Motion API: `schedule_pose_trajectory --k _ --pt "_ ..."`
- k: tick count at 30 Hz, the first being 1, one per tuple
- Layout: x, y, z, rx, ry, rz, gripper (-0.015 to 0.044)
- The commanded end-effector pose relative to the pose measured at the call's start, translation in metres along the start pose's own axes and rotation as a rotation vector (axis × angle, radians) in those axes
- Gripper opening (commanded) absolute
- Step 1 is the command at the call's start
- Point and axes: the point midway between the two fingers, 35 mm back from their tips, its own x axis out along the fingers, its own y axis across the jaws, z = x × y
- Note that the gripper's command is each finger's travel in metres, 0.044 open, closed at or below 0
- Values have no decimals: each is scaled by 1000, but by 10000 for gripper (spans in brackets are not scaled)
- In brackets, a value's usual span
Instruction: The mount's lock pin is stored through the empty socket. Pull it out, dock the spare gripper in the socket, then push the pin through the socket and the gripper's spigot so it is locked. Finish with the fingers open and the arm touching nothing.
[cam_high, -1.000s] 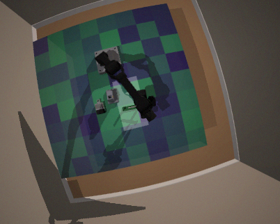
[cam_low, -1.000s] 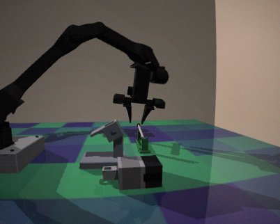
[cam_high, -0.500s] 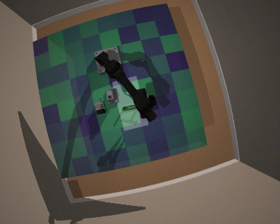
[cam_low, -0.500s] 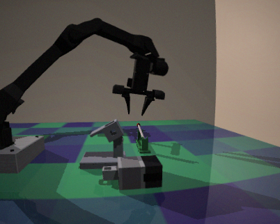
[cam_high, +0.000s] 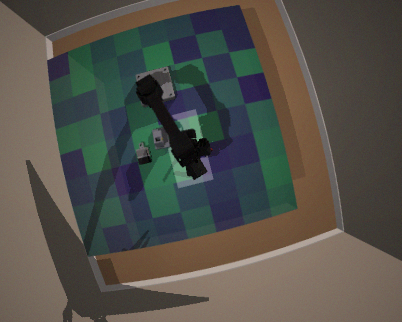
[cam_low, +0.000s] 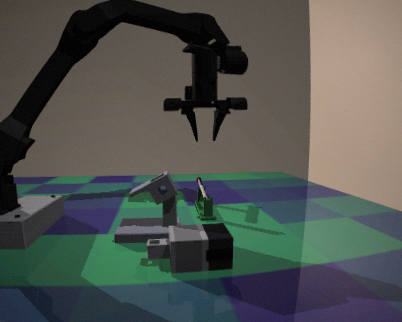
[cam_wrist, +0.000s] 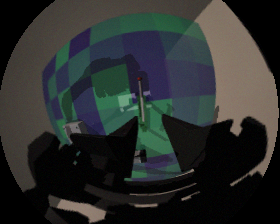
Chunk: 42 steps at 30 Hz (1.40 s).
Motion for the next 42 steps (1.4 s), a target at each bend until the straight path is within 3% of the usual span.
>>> schedule_pose_trajectory --k 1,5,11,42 --pt "7 5 1 -18 12 22 180" --pt "19 3 1 -18 12 22 180" --pt "75 2 -5 -18 12 22 180" --pt "119 5 -12 -18 12 23 180"
